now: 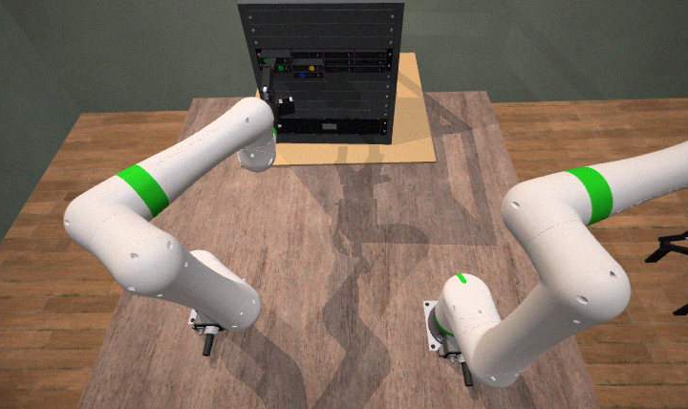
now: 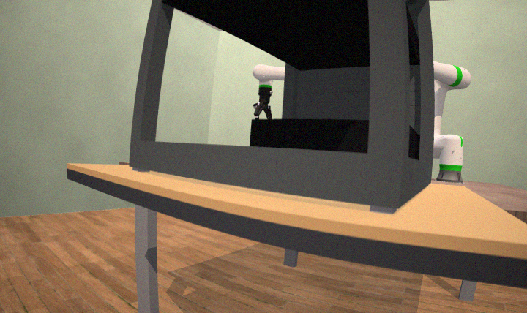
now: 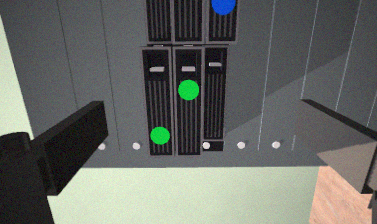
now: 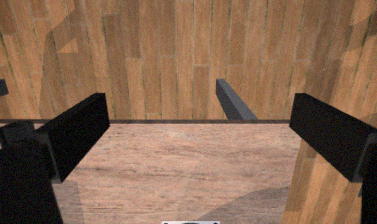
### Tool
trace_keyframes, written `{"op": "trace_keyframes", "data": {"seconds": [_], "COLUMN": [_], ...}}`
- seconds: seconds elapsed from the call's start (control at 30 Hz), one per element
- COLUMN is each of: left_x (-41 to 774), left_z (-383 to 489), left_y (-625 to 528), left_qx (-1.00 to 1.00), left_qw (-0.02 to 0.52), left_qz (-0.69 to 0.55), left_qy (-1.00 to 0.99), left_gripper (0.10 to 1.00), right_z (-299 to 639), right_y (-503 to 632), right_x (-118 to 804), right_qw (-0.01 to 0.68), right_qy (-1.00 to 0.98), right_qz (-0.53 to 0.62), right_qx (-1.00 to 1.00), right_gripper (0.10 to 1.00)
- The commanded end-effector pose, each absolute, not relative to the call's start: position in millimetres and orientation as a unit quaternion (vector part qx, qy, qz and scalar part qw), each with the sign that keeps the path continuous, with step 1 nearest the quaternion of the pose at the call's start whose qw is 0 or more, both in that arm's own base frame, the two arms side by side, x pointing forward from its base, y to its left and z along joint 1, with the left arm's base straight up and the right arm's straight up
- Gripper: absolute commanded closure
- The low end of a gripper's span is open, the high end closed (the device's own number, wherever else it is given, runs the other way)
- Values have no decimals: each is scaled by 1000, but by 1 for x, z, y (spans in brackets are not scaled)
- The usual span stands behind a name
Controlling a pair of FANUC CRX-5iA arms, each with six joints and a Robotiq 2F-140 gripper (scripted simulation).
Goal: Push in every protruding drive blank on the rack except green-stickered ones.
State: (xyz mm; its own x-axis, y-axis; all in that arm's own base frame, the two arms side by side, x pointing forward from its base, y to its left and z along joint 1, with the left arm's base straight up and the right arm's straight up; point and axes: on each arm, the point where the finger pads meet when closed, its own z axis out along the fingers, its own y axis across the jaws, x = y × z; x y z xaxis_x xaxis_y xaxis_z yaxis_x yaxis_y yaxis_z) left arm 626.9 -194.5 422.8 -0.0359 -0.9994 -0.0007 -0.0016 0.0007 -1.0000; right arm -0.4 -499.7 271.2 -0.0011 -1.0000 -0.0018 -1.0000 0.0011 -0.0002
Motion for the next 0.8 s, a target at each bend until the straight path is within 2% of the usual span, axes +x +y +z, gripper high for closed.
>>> {"op": "trace_keyframes", "data": {"seconds": [0.0,0.77], "left_x": [627,628], "left_z": [424,435], "left_y": [-195,-177], "left_qx": [-491,-491], "left_qw": [491,491], "left_qz": [-509,-509], "left_qy": [509,509], "left_gripper": [98,98], "right_z": [272,272], "right_y": [-500,-500], "right_x": [-1,-1], "right_qw": [0,0], "right_qy": [708,708], "right_qz": [0,0], "right_qx": [-707,-707], "right_gripper": [98,98]}}
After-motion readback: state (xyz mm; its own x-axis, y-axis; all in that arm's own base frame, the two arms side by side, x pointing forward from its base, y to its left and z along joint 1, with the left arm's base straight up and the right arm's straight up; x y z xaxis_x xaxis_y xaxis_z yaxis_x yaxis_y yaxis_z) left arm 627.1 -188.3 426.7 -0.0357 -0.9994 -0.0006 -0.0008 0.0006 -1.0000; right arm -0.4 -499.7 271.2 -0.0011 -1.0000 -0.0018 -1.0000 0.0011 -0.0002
